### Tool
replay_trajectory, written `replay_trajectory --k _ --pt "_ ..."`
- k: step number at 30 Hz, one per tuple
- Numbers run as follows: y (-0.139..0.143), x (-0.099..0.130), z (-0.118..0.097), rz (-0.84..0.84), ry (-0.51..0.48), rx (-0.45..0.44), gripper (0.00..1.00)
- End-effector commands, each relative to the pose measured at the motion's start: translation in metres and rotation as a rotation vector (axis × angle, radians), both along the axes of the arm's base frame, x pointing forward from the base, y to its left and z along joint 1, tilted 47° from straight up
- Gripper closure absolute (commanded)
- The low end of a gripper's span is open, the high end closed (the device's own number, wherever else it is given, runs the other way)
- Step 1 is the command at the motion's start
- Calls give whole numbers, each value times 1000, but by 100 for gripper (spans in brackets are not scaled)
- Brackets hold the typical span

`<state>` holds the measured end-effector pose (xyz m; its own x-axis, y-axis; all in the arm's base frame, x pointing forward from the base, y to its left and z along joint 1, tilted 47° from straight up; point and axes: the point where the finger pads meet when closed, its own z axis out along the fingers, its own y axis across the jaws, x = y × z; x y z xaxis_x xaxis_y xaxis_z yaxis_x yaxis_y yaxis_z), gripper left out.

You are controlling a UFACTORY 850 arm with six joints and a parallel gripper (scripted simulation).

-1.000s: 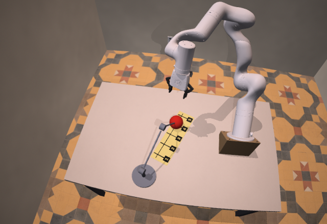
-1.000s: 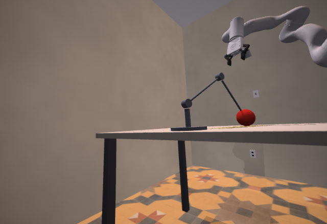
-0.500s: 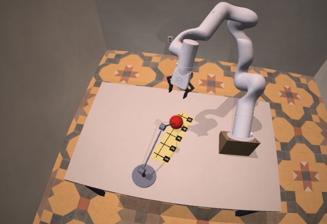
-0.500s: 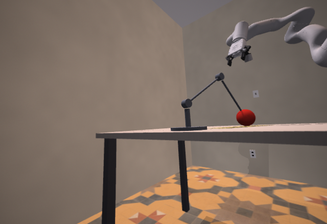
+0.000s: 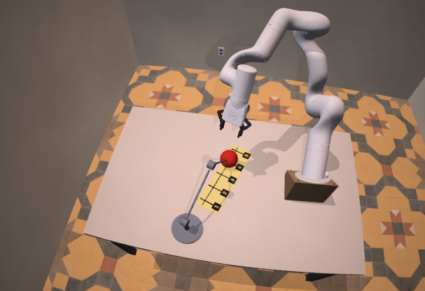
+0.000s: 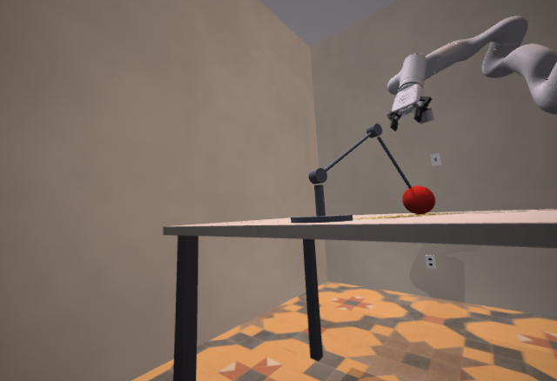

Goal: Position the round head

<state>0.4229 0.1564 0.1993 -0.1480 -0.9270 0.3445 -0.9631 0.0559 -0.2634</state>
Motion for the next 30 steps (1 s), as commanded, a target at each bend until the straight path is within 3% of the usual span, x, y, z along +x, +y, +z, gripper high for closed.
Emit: replay_trajectory --k 1,14,30 --pt "-12 5 -11 3 -7 5 0" --pt "-56 12 -54 10 -3 32 0" --pt "-66 16 -60 10 -8 32 0"
